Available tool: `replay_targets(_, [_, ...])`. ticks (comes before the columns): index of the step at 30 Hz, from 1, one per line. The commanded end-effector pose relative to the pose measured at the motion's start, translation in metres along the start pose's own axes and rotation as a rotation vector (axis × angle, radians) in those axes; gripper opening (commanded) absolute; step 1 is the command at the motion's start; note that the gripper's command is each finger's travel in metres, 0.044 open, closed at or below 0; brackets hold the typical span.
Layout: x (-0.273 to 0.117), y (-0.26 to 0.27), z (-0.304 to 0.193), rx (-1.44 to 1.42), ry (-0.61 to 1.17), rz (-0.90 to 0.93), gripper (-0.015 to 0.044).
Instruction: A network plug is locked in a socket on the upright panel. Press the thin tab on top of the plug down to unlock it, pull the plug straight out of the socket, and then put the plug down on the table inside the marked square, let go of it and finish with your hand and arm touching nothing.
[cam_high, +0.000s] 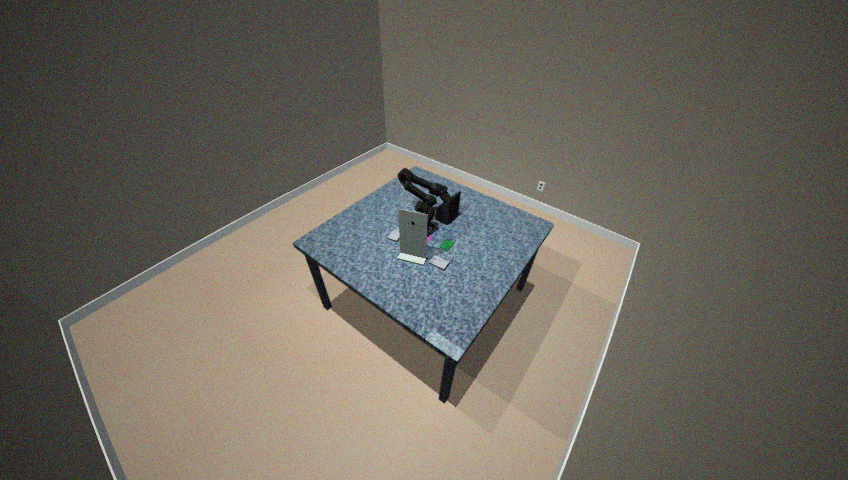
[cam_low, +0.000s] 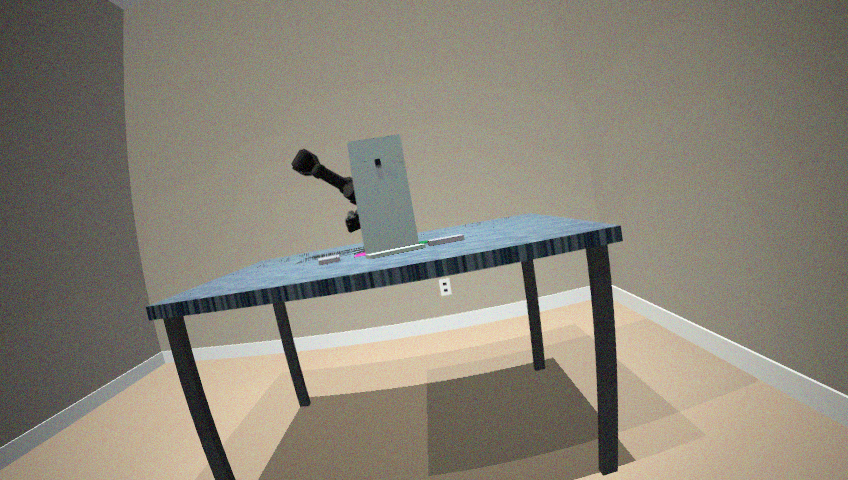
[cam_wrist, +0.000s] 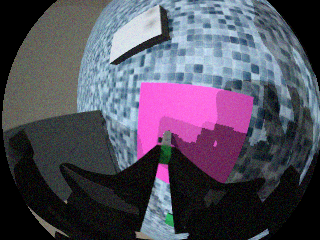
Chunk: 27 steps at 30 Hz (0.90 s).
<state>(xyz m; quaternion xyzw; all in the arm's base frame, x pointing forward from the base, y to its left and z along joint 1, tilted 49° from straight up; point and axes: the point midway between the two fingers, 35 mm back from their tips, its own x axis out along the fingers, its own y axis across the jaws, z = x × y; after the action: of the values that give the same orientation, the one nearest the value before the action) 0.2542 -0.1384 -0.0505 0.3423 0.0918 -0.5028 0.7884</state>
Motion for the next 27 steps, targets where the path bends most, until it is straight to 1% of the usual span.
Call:
replay_targets(1, [0.000, 0.000, 0.000, 0.000, 0.000, 0.000, 0.0000])
replay_targets(7, [0.000, 0.000, 0.000, 0.000, 0.000, 0.000, 0.0156])
replay_targets(27, [-0.014, 0.001, -0.001, 0.000, 0.003, -0.001, 0.0156])
